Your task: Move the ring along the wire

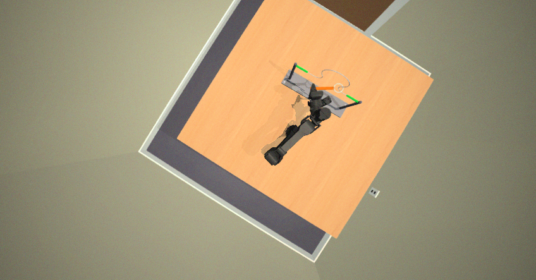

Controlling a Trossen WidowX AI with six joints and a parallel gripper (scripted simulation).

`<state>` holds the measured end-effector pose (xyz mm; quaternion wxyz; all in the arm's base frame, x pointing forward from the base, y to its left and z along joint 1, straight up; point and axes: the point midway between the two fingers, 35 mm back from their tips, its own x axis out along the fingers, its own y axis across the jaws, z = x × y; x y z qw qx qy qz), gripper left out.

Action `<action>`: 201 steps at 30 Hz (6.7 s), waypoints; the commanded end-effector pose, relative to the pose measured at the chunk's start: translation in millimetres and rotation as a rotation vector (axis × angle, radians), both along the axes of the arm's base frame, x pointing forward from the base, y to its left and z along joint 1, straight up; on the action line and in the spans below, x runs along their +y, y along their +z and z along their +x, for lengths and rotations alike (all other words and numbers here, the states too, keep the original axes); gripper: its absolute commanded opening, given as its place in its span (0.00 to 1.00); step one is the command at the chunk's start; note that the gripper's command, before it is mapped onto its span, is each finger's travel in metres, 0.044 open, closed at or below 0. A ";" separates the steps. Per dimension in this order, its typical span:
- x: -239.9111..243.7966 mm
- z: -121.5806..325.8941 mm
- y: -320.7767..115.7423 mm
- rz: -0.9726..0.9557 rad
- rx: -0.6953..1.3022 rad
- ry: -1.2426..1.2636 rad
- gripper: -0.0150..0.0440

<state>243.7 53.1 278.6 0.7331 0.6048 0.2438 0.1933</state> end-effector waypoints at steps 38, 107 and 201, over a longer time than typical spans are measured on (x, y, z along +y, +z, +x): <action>-0.5 -1.3 63.2 0.379 0.022 0.008 0.00; -18.8 -0.8 106.3 0.496 0.084 0.023 0.00; -16.2 -0.6 94.3 0.087 0.082 0.000 0.00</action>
